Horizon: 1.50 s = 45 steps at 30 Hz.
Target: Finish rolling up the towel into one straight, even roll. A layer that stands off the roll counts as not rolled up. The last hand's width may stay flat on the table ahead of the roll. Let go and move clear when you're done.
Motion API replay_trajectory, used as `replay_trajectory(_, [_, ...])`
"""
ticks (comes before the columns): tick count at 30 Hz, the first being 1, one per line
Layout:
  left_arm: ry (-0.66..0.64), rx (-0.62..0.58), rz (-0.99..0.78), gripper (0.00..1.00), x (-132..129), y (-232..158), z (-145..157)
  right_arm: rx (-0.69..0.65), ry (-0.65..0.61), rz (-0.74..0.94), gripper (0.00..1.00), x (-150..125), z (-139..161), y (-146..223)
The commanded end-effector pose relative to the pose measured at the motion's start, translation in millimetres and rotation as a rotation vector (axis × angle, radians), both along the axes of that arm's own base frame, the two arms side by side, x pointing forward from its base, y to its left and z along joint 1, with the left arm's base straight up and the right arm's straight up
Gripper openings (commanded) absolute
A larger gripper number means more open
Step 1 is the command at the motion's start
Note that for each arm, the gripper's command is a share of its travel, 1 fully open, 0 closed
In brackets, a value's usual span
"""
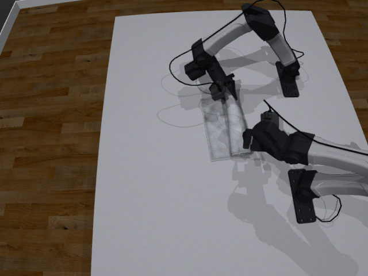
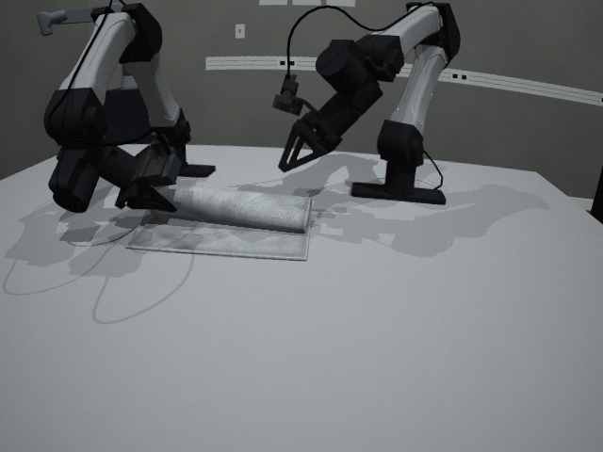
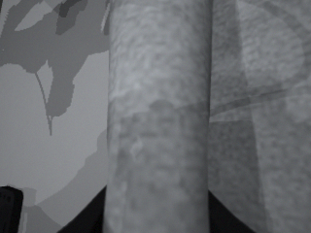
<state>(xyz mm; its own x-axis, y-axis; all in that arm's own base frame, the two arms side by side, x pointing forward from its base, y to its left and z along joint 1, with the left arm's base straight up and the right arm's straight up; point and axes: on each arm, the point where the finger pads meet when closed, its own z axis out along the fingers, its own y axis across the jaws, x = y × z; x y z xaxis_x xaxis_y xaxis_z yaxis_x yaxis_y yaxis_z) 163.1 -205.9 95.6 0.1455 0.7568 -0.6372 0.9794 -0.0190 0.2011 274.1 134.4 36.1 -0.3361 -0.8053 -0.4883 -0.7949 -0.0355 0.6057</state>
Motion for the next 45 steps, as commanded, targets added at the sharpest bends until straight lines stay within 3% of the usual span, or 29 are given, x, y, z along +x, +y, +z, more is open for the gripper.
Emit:
replay_trajectory(1, [-0.143,0.014,0.105,0.97,18,-2,-3,0.001,0.096,0.020,0.36,-11,8,2])
replay_trajectory(14, [-0.146,0.012,0.067,0.98,44,-2,2,0.001,0.096,0.020,0.36,-11,-4,2])
replay_trajectory(31, [-0.146,0.012,0.066,0.98,38,-3,-62,0.001,0.096,0.020,0.36,-11,-4,2])
replay_trajectory(39, [-0.146,0.012,0.066,0.98,43,-10,-62,0.001,0.096,0.020,0.36,-11,-4,2])
replay_trajectory(45, [-0.146,0.012,0.066,0.72,43,-10,-62,0.001,0.096,0.020,0.36,-11,-4,2])
